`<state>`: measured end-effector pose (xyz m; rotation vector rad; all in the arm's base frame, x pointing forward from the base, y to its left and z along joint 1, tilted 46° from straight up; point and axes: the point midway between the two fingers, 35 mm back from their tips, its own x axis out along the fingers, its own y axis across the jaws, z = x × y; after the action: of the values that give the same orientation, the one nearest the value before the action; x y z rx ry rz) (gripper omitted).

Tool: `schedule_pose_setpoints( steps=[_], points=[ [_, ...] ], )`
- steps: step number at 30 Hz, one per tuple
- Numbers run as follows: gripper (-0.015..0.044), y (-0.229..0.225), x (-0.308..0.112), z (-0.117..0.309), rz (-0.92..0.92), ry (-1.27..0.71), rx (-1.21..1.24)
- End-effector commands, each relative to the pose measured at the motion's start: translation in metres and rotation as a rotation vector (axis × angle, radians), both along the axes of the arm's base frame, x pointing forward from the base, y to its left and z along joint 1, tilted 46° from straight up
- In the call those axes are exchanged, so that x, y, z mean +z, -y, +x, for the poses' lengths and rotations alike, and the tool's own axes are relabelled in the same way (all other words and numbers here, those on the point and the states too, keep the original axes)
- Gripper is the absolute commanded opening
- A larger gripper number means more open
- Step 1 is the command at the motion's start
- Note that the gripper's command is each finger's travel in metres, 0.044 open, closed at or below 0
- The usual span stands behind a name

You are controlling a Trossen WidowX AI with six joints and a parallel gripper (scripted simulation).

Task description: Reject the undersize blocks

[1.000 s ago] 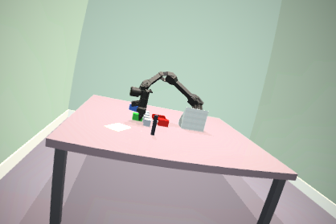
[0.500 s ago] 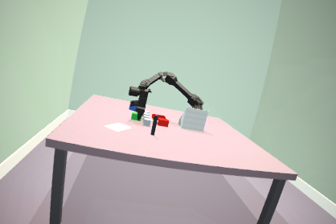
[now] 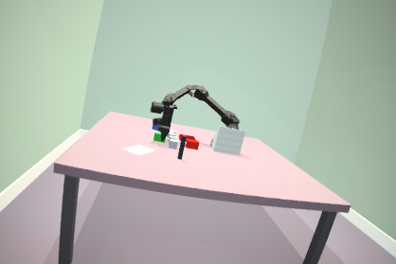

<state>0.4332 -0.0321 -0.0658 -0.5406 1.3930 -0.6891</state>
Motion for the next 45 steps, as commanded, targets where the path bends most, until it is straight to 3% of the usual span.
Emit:
schedule_pose_setpoints(
  steps=[1,45],
  points=[
    [0.0,-0.001,0.002,0.005,0.0,0.005,0.005],
    [0.0,0.0,0.006,0.021,0.0,0.006,0.005]
  ],
)
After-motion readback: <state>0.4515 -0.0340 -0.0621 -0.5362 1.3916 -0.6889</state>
